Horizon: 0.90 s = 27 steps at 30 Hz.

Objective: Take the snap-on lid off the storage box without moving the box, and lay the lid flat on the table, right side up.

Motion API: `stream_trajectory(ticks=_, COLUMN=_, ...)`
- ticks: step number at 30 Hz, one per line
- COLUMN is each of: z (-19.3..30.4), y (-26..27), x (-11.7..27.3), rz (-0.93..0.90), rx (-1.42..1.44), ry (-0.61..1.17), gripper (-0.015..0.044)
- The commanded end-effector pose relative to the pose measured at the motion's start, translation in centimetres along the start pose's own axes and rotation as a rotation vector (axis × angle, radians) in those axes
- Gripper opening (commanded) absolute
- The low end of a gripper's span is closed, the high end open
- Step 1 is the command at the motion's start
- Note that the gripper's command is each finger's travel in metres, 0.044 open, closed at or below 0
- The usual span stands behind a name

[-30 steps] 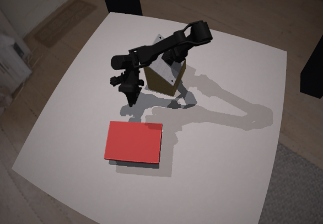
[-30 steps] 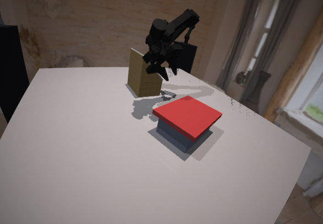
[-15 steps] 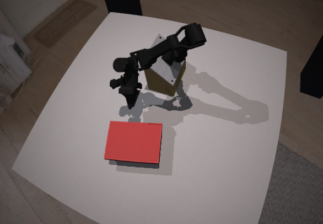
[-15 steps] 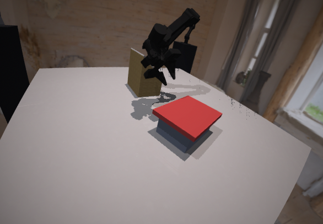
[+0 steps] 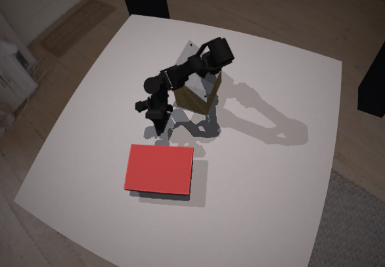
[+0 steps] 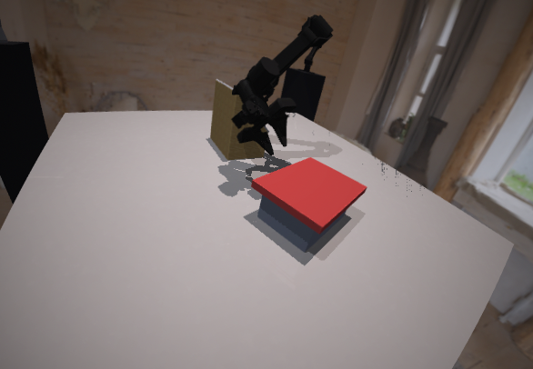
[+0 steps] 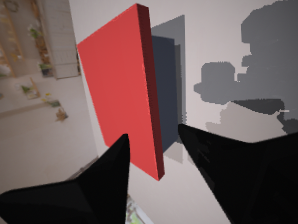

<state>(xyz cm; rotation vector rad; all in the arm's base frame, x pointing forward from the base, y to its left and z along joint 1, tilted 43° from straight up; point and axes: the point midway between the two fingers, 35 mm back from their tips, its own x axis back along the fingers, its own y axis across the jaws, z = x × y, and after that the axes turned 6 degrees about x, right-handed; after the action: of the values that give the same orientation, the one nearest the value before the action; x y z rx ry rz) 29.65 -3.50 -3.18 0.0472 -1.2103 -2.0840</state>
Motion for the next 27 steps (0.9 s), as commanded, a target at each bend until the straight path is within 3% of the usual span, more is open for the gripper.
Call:
stream_trajectory(ticks=1, z=-0.1, y=-0.1, x=-0.6, rz=0.006, rx=-0.004, ry=-0.001, gripper=0.0235)
stream_trajectory(ticks=27, z=-0.1, y=-0.1, x=-4.8, rz=0.006, rx=-0.004, ry=-0.002, gripper=0.0235)
